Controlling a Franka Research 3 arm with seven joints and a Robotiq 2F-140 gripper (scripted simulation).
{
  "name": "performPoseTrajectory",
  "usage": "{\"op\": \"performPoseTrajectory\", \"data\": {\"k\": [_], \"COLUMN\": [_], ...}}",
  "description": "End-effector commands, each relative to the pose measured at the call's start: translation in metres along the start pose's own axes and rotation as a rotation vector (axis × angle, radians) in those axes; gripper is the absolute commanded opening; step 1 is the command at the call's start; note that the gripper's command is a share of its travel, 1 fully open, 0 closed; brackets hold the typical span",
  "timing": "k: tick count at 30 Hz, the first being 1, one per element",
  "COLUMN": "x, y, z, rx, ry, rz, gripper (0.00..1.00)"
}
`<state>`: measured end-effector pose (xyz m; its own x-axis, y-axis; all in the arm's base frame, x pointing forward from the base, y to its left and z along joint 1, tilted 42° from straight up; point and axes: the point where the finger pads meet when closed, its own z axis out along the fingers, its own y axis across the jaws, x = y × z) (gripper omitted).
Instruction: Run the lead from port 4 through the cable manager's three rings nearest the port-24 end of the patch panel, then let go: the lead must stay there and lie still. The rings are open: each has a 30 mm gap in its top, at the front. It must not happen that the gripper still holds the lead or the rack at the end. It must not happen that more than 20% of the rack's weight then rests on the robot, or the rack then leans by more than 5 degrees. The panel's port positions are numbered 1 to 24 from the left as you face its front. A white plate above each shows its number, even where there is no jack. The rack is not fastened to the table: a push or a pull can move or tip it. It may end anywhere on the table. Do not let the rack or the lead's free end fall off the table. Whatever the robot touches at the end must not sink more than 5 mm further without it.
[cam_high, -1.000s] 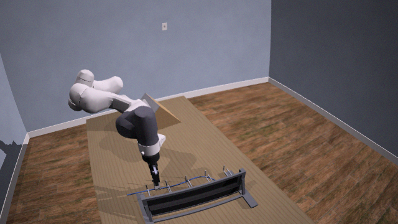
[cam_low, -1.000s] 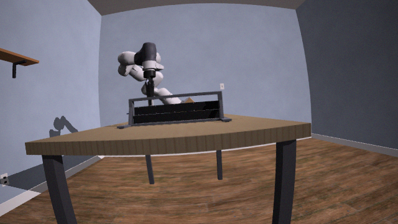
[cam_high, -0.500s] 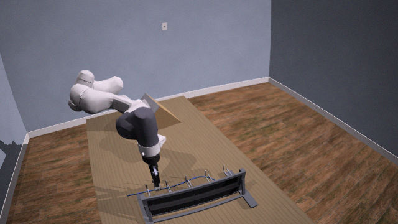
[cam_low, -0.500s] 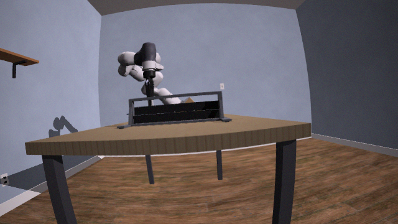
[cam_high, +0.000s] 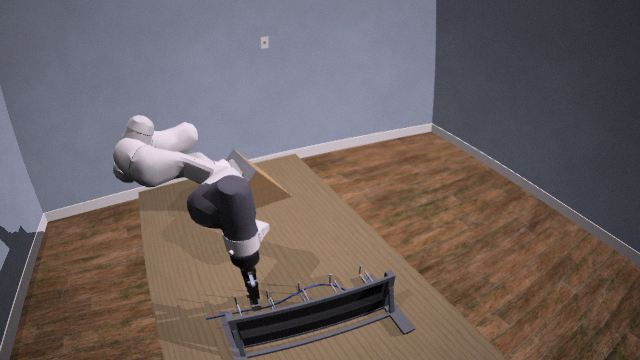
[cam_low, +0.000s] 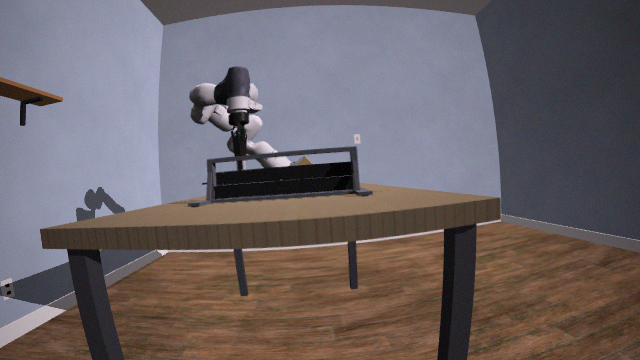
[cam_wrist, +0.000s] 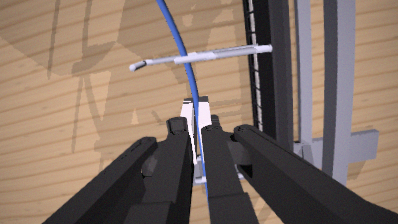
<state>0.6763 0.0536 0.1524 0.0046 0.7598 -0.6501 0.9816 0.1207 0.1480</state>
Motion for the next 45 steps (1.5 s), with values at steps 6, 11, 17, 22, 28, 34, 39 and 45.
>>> {"op": "performPoseTrajectory", "data": {"k": [6, 11, 17, 22, 28, 34, 39, 45], "x": [-0.002, -0.001, -0.001, -0.001, -0.001, -0.001, -0.001, -0.001], "y": [0.009, 0.014, 0.016, 0.017, 0.017, 0.017, 0.017, 0.017], "z": [0.001, 0.001, 0.001, 0.001, 0.001, 0.001, 0.001, 0.001], "rx": [0.002, 0.002, 0.002, 0.002, 0.002, 0.002, 0.002, 0.002], "ry": [-0.009, -0.009, -0.009, -0.009, -0.009, -0.009, -0.009, -0.009], "rz": [-0.016, -0.016, -0.016, -0.016, -0.016, -0.016, -0.016, -0.016], "gripper": [0.0, 0.0, 0.0, 0.0, 0.0, 0.0, 0.0, 0.2]}}
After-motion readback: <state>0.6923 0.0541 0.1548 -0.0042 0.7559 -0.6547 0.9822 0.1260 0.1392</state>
